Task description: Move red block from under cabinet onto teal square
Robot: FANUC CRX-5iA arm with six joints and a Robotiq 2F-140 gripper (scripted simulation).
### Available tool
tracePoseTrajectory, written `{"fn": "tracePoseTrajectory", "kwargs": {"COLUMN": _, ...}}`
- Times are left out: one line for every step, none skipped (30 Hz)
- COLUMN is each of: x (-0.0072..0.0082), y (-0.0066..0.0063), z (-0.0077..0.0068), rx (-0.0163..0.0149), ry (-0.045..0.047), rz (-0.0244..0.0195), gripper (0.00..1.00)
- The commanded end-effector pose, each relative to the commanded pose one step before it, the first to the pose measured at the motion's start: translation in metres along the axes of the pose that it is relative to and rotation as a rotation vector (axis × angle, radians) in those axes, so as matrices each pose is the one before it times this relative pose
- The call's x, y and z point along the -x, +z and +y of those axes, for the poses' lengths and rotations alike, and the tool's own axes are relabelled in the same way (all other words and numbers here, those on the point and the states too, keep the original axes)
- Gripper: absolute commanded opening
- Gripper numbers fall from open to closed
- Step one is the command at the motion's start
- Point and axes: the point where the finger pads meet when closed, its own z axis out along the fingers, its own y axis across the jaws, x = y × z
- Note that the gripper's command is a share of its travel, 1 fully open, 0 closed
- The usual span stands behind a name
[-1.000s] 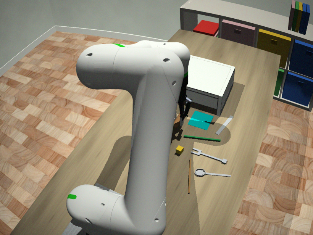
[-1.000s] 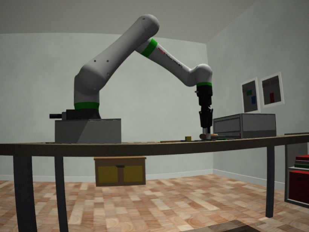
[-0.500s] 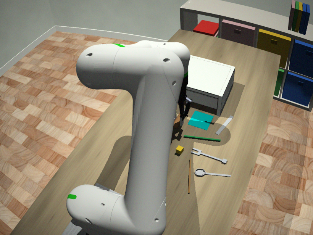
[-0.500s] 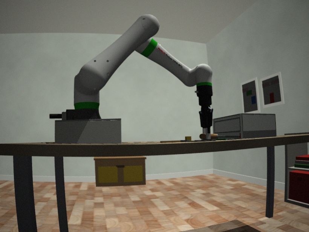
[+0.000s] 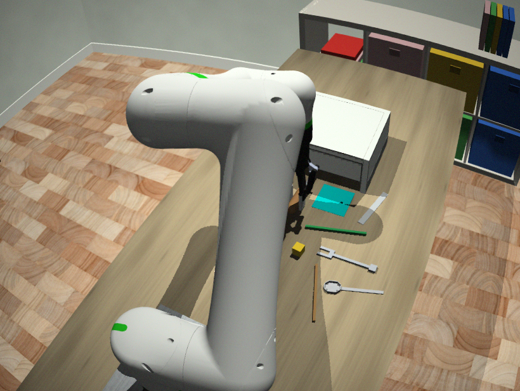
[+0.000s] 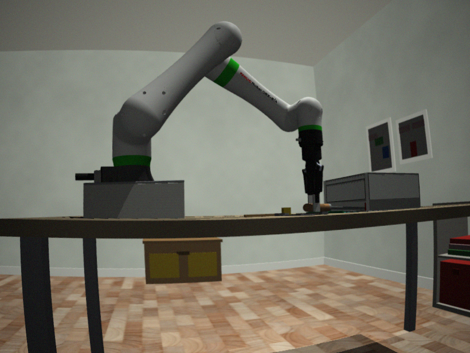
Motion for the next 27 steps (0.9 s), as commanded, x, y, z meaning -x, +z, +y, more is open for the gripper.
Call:
{"fn": "tracePoseTrajectory", "kwargs": {"x": 0.00065, "y": -0.0002, "z": 0.00002, "rx": 0.00006, "ry": 0.00006, "rz": 0.00037, "gripper": 0.0}}
{"fn": "tracePoseTrajectory", "kwargs": {"x": 0.0, "y": 0.0, "z": 0.0, "rx": 0.0, "ry": 0.0, "rz": 0.0, "gripper": 0.0}}
{"fn": "tracePoseTrajectory", "kwargs": {"x": 0.00049, "y": 0.0, "z": 0.0, "rx": 0.0, "ry": 0.0, "rz": 0.0, "gripper": 0.0}}
{"fn": "tracePoseTrajectory", "kwargs": {"x": 0.00054, "y": 0.0, "z": 0.0, "rx": 0.0, "ry": 0.0, "rz": 0.0, "gripper": 0.0}}
{"fn": "tracePoseTrajectory", "kwargs": {"x": 0.00059, "y": 0.0, "z": 0.0, "rx": 0.0, "ry": 0.0, "rz": 0.0, "gripper": 0.0}}
{"fn": "tracePoseTrajectory", "kwargs": {"x": 0.00065, "y": 0.0, "z": 0.0, "rx": 0.0, "ry": 0.0, "rz": 0.0, "gripper": 0.0}}
{"fn": "tracePoseTrajectory", "kwargs": {"x": 0.00071, "y": 0.0, "z": 0.0, "rx": 0.0, "ry": 0.0, "rz": 0.0, "gripper": 0.0}}
{"fn": "tracePoseTrajectory", "kwargs": {"x": 0.00077, "y": 0.0, "z": 0.0, "rx": 0.0, "ry": 0.0, "rz": 0.0, "gripper": 0.0}}
{"fn": "tracePoseTrajectory", "kwargs": {"x": 0.00082, "y": 0.0, "z": 0.0, "rx": 0.0, "ry": 0.0, "rz": 0.0, "gripper": 0.0}}
{"fn": "tracePoseTrajectory", "kwargs": {"x": 0.00089, "y": 0.0, "z": 0.0, "rx": 0.0, "ry": 0.0, "rz": 0.0, "gripper": 0.0}}
{"fn": "tracePoseTrajectory", "kwargs": {"x": 0.00095, "y": 0.0, "z": 0.0, "rx": 0.0, "ry": 0.00001, "rz": 0.0, "gripper": 0.0}}
{"fn": "tracePoseTrajectory", "kwargs": {"x": 0.00101, "y": 0.0, "z": 0.0, "rx": 0.0, "ry": 0.00001, "rz": 0.0, "gripper": 0.0}}
{"fn": "tracePoseTrajectory", "kwargs": {"x": 0.00107, "y": 0.0, "z": 0.0, "rx": 0.0, "ry": 0.00001, "rz": 0.0, "gripper": 0.0}}
{"fn": "tracePoseTrajectory", "kwargs": {"x": 0.00114, "y": 0.0, "z": 0.0, "rx": 0.0, "ry": 0.00001, "rz": 0.0, "gripper": 0.0}}
{"fn": "tracePoseTrajectory", "kwargs": {"x": 0.0012, "y": 0.0, "z": 0.0, "rx": 0.0, "ry": 0.00001, "rz": 0.0, "gripper": 0.0}}
{"fn": "tracePoseTrajectory", "kwargs": {"x": 0.00127, "y": 0.0, "z": 0.0, "rx": 0.0, "ry": 0.00001, "rz": 0.0, "gripper": 0.0}}
{"fn": "tracePoseTrajectory", "kwargs": {"x": 0.00133, "y": 0.0, "z": 0.0, "rx": 0.0, "ry": 0.00001, "rz": 0.0, "gripper": 0.0}}
{"fn": "tracePoseTrajectory", "kwargs": {"x": 0.0, "y": 0.0, "z": 0.0, "rx": 0.0, "ry": 0.0, "rz": 0.0, "gripper": 0.0}}
{"fn": "tracePoseTrajectory", "kwargs": {"x": 0.0, "y": 0.0, "z": 0.0, "rx": 0.0, "ry": 0.0, "rz": 0.0, "gripper": 0.0}}
{"fn": "tracePoseTrajectory", "kwargs": {"x": 0.0014, "y": 0.0, "z": 0.0, "rx": 0.0, "ry": 0.00001, "rz": 0.0, "gripper": 0.0}}
{"fn": "tracePoseTrajectory", "kwargs": {"x": 0.00146, "y": 0.0, "z": 0.0, "rx": 0.0, "ry": 0.00001, "rz": 0.0, "gripper": 0.0}}
{"fn": "tracePoseTrajectory", "kwargs": {"x": 0.00153, "y": 0.0, "z": 0.0, "rx": 0.0, "ry": 0.00001, "rz": 0.0, "gripper": 0.0}}
{"fn": "tracePoseTrajectory", "kwargs": {"x": 0.00159, "y": 0.0, "z": 0.0, "rx": 0.0, "ry": 0.00001, "rz": 0.0, "gripper": 0.0}}
{"fn": "tracePoseTrajectory", "kwargs": {"x": 0.00166, "y": 0.0, "z": 0.0, "rx": 0.0, "ry": 0.00001, "rz": 0.0, "gripper": 0.0}}
{"fn": "tracePoseTrajectory", "kwargs": {"x": 0.00172, "y": 0.0, "z": 0.0, "rx": 0.0, "ry": 0.00001, "rz": 0.0, "gripper": 0.0}}
{"fn": "tracePoseTrajectory", "kwargs": {"x": 0.00179, "y": 0.0, "z": 0.0, "rx": 0.0, "ry": 0.00001, "rz": 0.0, "gripper": 0.0}}
{"fn": "tracePoseTrajectory", "kwargs": {"x": 0.00185, "y": 0.0, "z": 0.0, "rx": 0.0, "ry": 0.00001, "rz": 0.0, "gripper": 0.0}}
